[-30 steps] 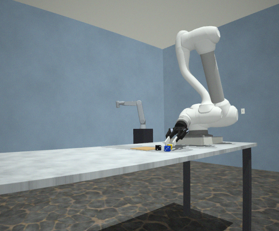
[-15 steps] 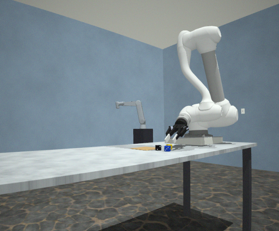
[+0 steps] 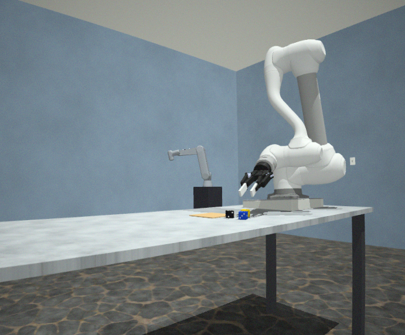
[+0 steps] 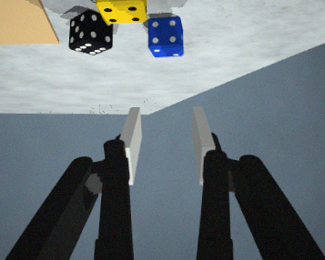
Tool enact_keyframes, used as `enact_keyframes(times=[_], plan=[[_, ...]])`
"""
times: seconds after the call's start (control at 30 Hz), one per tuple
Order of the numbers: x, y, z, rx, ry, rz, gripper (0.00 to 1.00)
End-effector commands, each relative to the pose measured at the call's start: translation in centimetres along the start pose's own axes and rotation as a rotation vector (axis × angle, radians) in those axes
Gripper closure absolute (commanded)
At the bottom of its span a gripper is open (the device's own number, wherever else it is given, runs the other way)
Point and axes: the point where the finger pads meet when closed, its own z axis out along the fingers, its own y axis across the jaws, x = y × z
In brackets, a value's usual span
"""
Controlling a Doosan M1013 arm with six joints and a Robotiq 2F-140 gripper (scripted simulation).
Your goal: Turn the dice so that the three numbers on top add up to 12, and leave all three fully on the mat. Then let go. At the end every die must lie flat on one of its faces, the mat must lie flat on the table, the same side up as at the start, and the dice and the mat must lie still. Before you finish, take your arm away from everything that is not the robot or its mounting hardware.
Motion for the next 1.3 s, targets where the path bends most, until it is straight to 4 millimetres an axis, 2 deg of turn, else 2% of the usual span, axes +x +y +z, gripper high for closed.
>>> enact_keyframes(times=[0.0, 0.17, 0.37, 0.43, 0.5, 0.9, 1.0, 1.07, 1.27], plan=[[-0.1, 0.0, 0.0, 0.0, 0.001, 0.0, 0.72], [-0.2, 0.0, 0.3, 0.0, 0.04, 0.0, 0.72], [-1.3, 0.0, 0.9, 0.0, 0.232, 0.0, 0.72], [-1.3, 0.0, 0.9, 0.0, 0.232, 0.0, 0.72], [-1.9, -0.2, 1.2, 0.0, 0.33, 0.0, 0.72], [-3.8, 0.1, 2.1, -0.002, 0.65, 0.0, 0.72], [-3.8, 0.1, 2.1, -0.002, 0.652, 0.0, 0.72], [-4.5, 0.1, 2.6, -0.001, 0.78, 0.0, 0.72], [-5.5, 0.0, 3.1, -0.001, 0.94, 0.0, 0.72]])
